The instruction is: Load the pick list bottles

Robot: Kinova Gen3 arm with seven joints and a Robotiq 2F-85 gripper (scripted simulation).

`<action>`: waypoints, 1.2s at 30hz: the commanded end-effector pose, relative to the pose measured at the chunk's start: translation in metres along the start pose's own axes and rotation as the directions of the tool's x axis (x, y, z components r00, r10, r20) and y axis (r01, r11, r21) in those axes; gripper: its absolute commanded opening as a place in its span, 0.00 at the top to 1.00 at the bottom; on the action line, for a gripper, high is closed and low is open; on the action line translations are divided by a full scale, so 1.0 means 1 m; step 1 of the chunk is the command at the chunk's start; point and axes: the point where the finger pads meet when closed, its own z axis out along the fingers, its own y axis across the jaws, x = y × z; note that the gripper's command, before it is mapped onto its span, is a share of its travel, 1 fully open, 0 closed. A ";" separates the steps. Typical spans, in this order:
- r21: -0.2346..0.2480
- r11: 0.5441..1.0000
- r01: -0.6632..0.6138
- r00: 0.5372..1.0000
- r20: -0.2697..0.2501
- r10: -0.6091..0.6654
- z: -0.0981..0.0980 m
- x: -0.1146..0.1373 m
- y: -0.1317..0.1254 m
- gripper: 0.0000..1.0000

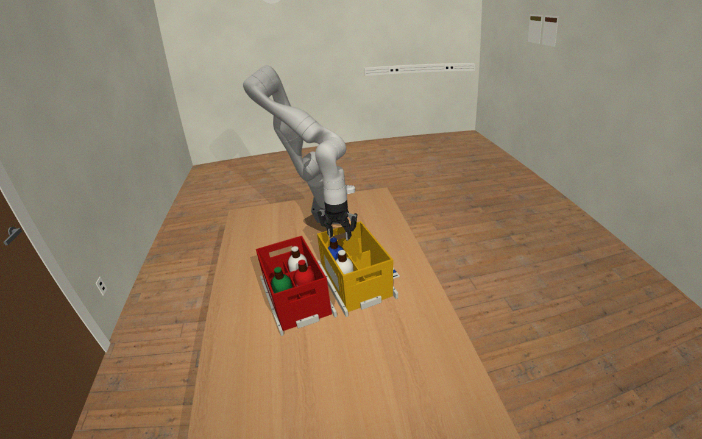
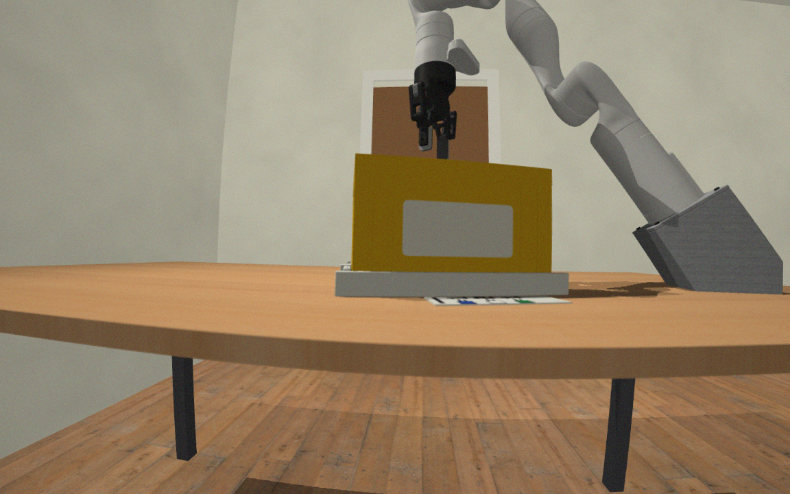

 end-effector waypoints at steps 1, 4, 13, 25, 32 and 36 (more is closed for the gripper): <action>-0.001 1.000 0.000 1.000 0.001 0.000 0.000 0.000 0.000 0.33; -0.001 1.000 0.000 1.000 0.001 0.000 0.000 0.000 0.000 0.33; -0.001 1.000 0.000 1.000 0.001 0.000 0.000 0.000 0.000 0.33; -0.001 1.000 0.000 1.000 0.001 0.000 0.000 0.000 0.000 0.33; -0.001 1.000 0.000 1.000 0.001 0.000 0.000 -0.007 -0.031 0.33; -0.001 1.000 0.000 1.000 0.001 0.000 0.000 -0.008 -0.041 0.33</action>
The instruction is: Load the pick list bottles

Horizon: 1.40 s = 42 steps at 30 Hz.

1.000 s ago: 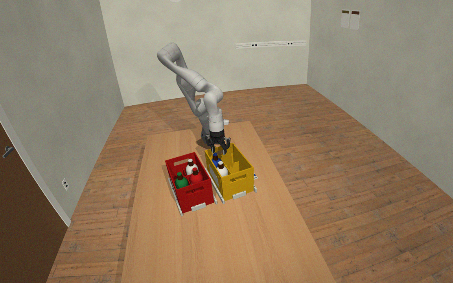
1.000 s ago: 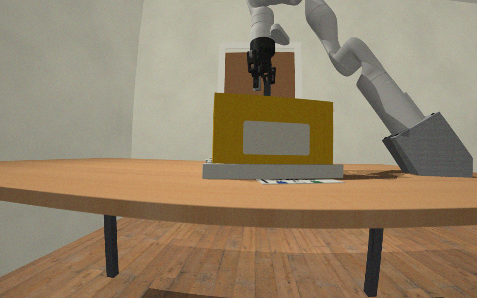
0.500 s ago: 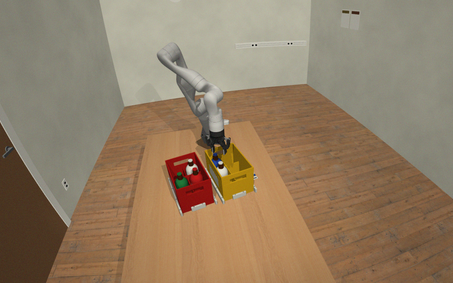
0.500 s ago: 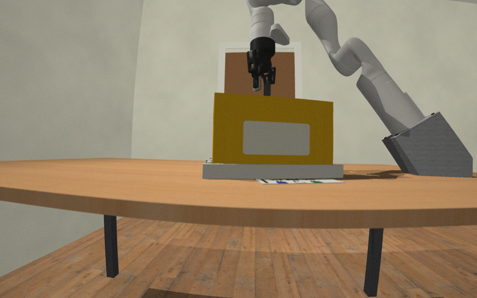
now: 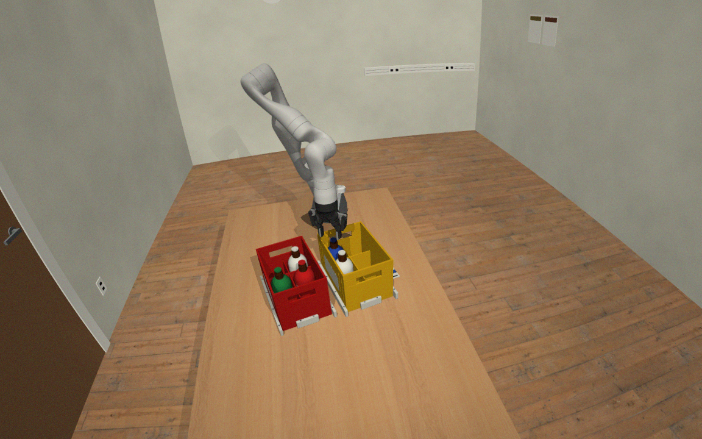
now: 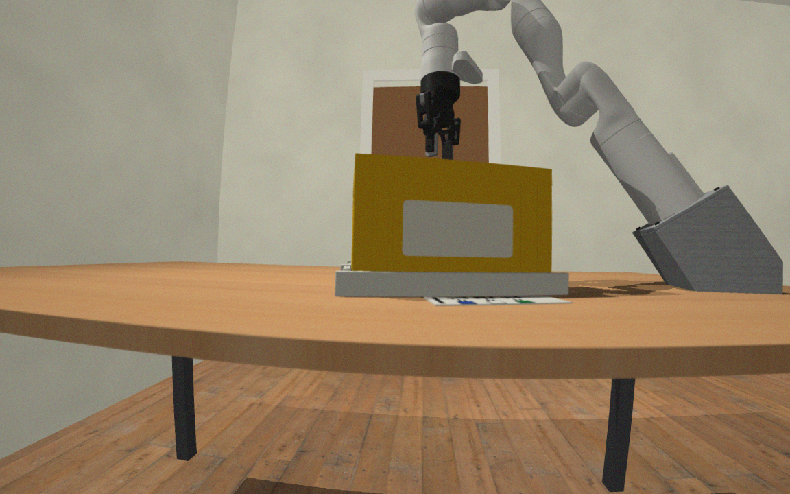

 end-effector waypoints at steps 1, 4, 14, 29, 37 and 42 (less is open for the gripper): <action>-0.001 1.000 0.000 1.000 0.000 0.000 0.000 -0.003 -0.013 0.33; -0.001 1.000 0.000 1.000 0.000 0.000 0.000 -0.005 -0.028 0.33; -0.001 1.000 0.000 1.000 0.000 0.000 0.000 -0.013 -0.072 0.33; -0.001 1.000 0.000 1.000 0.000 0.000 0.000 -0.025 -0.141 0.33; -0.001 1.000 0.000 1.000 0.000 0.000 0.000 -0.026 -0.144 0.33; -0.001 1.000 0.000 1.000 0.000 0.000 0.002 -0.026 -0.144 0.33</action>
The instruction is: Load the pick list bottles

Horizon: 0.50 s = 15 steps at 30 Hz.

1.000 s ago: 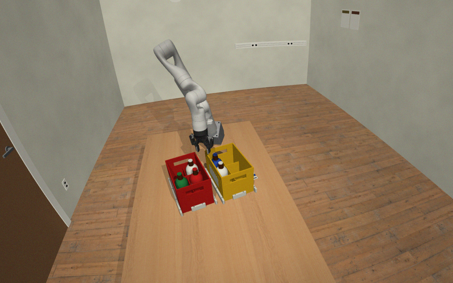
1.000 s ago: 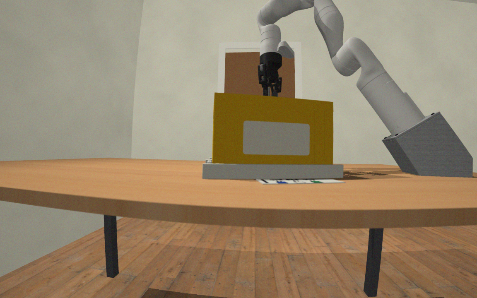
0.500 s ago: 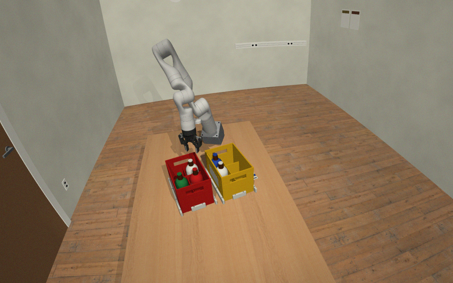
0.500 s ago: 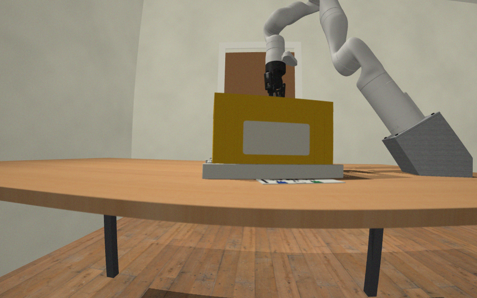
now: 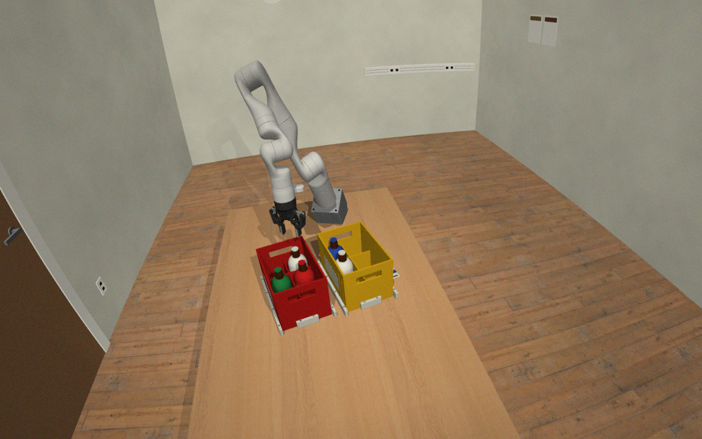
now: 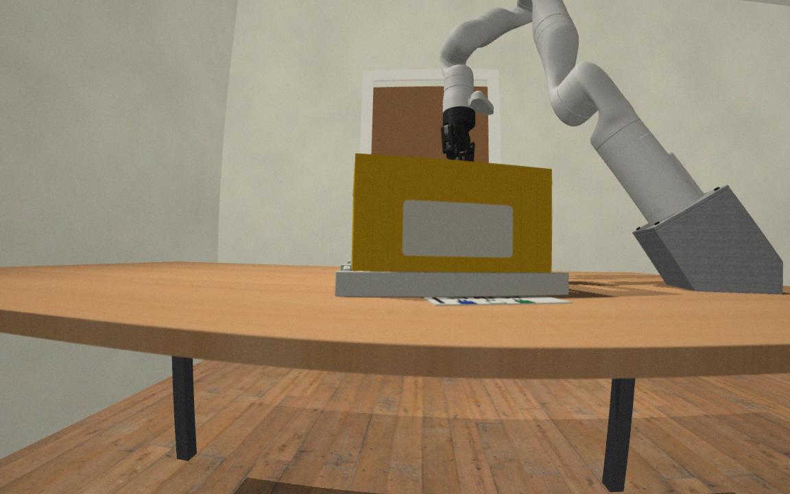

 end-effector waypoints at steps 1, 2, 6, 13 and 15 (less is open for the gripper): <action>0.000 1.000 0.000 1.000 0.000 0.000 0.003 0.000 0.000 0.33; 0.000 1.000 0.000 1.000 0.000 0.000 0.004 0.000 0.000 0.33; 0.000 1.000 0.000 1.000 0.000 0.000 0.008 0.000 0.000 0.33; 0.000 1.000 0.000 1.000 0.000 0.000 0.016 0.000 0.000 0.33; 0.000 1.000 0.000 1.000 0.000 0.000 0.019 0.000 0.000 0.33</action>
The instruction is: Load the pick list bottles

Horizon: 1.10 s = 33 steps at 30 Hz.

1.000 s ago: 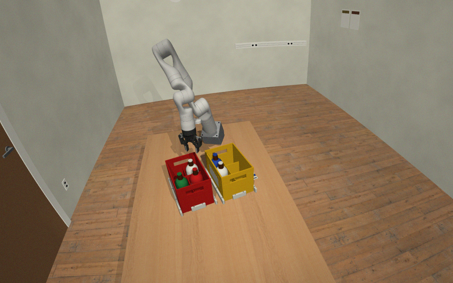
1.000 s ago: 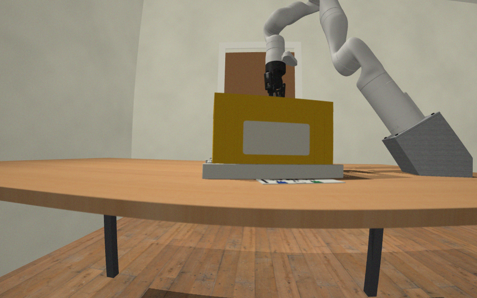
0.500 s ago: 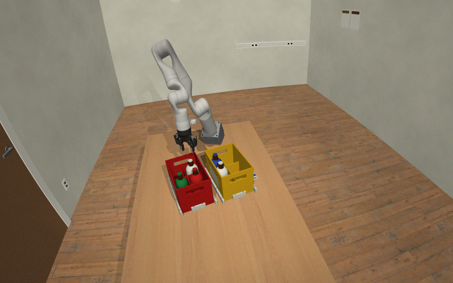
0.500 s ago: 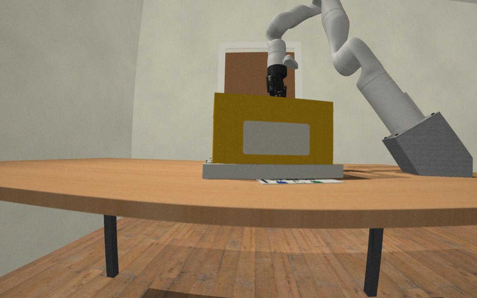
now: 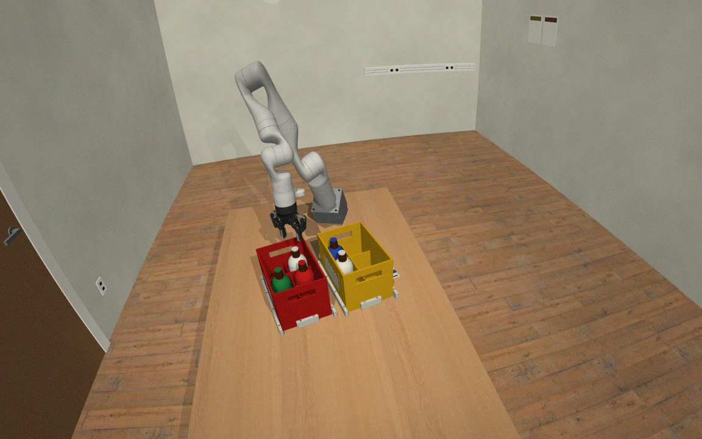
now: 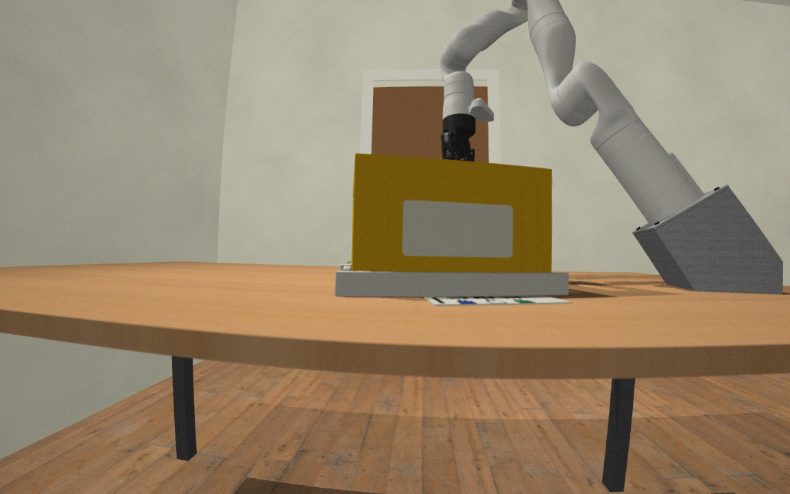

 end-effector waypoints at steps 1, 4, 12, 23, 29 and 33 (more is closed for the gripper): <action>0.000 1.000 0.000 1.000 0.001 0.000 0.003 0.000 0.000 0.33; 0.000 1.000 0.000 1.000 0.001 0.000 0.007 0.000 0.000 0.33; 0.000 1.000 0.000 1.000 0.001 0.000 0.015 0.000 0.000 0.33; 0.000 1.000 0.000 1.000 0.001 0.000 0.030 0.000 0.000 0.33; 0.000 1.000 0.000 1.000 0.001 0.000 0.035 0.000 0.000 0.33; 0.000 1.000 0.000 1.000 0.001 0.000 0.041 0.000 0.000 0.33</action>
